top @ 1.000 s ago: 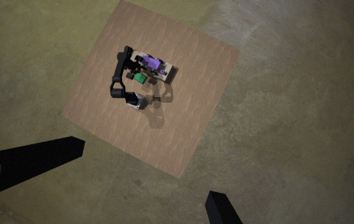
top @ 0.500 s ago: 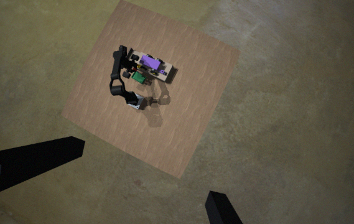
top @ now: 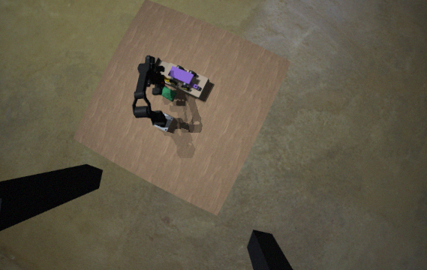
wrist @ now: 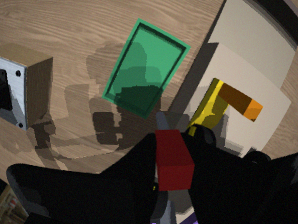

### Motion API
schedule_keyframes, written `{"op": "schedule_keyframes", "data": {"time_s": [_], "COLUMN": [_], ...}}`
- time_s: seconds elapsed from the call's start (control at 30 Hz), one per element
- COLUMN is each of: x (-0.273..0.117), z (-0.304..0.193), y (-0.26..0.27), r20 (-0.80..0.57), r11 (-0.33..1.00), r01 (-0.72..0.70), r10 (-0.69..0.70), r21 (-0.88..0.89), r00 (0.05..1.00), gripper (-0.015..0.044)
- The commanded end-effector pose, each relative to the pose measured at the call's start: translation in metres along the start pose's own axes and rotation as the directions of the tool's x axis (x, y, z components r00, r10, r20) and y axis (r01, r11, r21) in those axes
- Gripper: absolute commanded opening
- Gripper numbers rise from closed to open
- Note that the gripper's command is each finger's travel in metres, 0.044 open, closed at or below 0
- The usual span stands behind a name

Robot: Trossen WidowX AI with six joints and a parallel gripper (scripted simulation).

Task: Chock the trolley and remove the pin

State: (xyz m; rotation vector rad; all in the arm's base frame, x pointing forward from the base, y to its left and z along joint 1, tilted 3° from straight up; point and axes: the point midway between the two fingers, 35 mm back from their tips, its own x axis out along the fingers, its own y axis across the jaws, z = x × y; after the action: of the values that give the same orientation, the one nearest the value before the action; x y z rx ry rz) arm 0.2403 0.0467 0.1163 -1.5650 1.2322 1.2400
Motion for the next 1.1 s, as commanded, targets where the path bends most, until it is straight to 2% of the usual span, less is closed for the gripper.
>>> {"op": "schedule_keyframes", "data": {"time_s": [0.0, 0.33, 0.67, 0.97, 1.07], "x": [0.0008, 0.0013, 0.0012, 0.0008, 0.0008], "z": [-0.0002, -0.0022, -0.0042, -0.006, -0.0061], "y": [0.0011, 0.0019, 0.0023, 0.0025, 0.0025], "r20": [0.027, 0.083, 0.137, 0.183, 0.186], "r11": [0.992, 0.911, 0.748, 0.546, 0.529], "r01": [0.014, 0.06, 0.127, 0.192, 0.196], "r10": [-0.01, -0.028, -0.049, -0.071, -0.072], "r21": [-0.125, -0.408, -0.652, -0.816, -0.826], "r00": [1.0, 0.996, 0.989, 0.981, 0.98], "gripper": [0.0, 0.0, 0.0, 0.0, 0.0]}}
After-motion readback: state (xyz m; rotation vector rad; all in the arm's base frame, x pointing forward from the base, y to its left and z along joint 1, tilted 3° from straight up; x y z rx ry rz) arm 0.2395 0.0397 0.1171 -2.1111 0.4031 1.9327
